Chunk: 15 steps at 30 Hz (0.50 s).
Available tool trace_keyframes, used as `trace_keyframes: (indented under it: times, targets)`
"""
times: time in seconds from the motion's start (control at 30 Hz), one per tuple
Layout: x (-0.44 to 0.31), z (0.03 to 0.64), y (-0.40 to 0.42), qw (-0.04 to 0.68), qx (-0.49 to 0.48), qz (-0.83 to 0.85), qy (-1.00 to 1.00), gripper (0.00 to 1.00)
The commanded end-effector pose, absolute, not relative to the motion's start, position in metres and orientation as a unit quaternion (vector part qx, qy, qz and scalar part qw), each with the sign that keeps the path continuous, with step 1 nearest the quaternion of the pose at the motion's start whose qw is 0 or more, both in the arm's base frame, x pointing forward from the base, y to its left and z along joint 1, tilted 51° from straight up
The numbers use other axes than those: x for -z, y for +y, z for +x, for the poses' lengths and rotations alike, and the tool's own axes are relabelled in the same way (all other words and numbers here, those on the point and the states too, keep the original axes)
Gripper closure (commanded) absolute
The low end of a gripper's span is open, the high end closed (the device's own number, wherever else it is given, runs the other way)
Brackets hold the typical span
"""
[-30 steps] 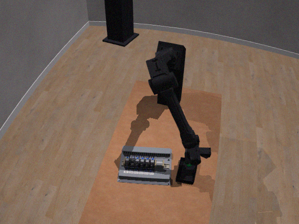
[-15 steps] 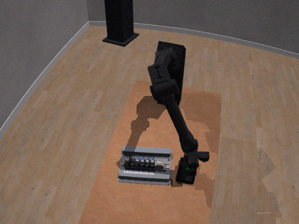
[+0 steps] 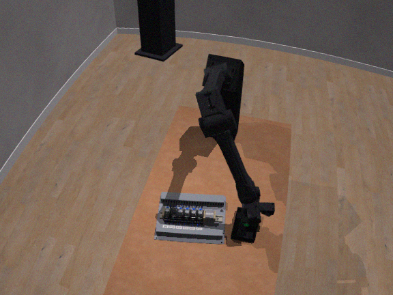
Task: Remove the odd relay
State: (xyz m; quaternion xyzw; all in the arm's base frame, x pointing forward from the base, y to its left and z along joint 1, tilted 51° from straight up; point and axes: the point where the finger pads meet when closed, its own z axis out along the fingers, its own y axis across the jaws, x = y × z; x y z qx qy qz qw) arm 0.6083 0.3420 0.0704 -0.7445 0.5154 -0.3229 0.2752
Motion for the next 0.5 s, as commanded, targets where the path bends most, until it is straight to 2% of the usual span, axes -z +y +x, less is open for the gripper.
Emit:
trace_keyframes:
  times: [0.0,0.47]
  targets:
    - [-0.079,0.618,0.343,0.286,0.328,-0.740,0.513,1.00]
    - [-0.087,0.615,0.357,0.297,0.327,-0.741,0.505,1.00]
